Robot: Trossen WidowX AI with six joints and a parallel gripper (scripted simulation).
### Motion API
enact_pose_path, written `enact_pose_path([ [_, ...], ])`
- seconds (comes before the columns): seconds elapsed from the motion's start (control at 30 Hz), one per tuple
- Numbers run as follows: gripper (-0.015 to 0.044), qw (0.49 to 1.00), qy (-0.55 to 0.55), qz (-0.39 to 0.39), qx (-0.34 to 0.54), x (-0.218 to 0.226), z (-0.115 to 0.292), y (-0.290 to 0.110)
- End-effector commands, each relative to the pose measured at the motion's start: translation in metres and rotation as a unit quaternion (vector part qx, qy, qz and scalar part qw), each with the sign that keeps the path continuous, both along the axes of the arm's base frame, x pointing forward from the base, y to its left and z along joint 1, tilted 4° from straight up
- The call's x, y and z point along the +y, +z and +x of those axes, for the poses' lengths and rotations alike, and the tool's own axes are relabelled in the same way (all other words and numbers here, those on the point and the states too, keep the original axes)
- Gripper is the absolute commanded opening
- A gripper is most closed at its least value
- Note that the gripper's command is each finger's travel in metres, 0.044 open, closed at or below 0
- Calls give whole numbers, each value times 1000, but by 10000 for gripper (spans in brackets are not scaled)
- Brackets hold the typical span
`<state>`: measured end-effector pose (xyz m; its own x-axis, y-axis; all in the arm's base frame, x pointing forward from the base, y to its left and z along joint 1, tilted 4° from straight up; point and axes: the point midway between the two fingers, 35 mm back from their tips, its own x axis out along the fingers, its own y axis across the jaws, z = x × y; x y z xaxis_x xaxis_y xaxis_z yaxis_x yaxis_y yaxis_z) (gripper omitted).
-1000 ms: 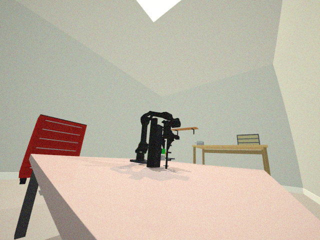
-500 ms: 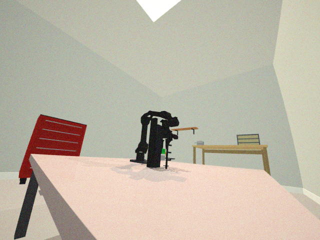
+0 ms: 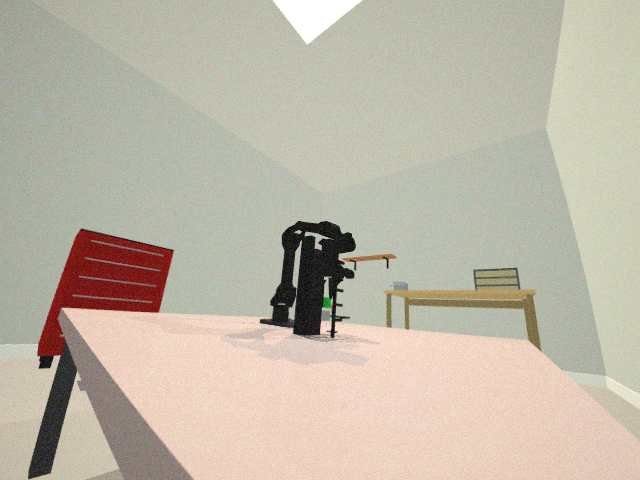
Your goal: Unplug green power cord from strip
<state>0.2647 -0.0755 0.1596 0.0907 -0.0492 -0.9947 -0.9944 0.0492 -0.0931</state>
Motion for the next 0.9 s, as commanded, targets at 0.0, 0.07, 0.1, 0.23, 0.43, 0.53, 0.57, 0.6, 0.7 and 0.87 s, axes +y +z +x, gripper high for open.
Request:
enact_pose_path([
  [0.0, 160, 1000, 2, 2, 1, 0, 0, -6],
  [0.07, 160, 1000, 2, 2, 1, 0, 0, -8],
  [0.1, 160, 1000, 2, 2, 1, 0, 0, -9],
  [0.23, 81, 1000, 0, 0, 2, 0, 0, -6],
  [0.43, 22, 1000, 0, 0, 2, 0, 0, -6],
  [0.53, 2, 1000, 0, 0, 2, 0, 0, -6],
  [0.57, 0, 1000, 0, 0, 2, 0, 0, -6],
  [0.6, 0, 1000, 0, 0, 2, 0, 0, -6],
  [0.7, 0, 1000, 0, 1, 2, 4, 1, -6],
  [0.87, 0, 1000, 0, 1, 1, 12, 2, -7],
])
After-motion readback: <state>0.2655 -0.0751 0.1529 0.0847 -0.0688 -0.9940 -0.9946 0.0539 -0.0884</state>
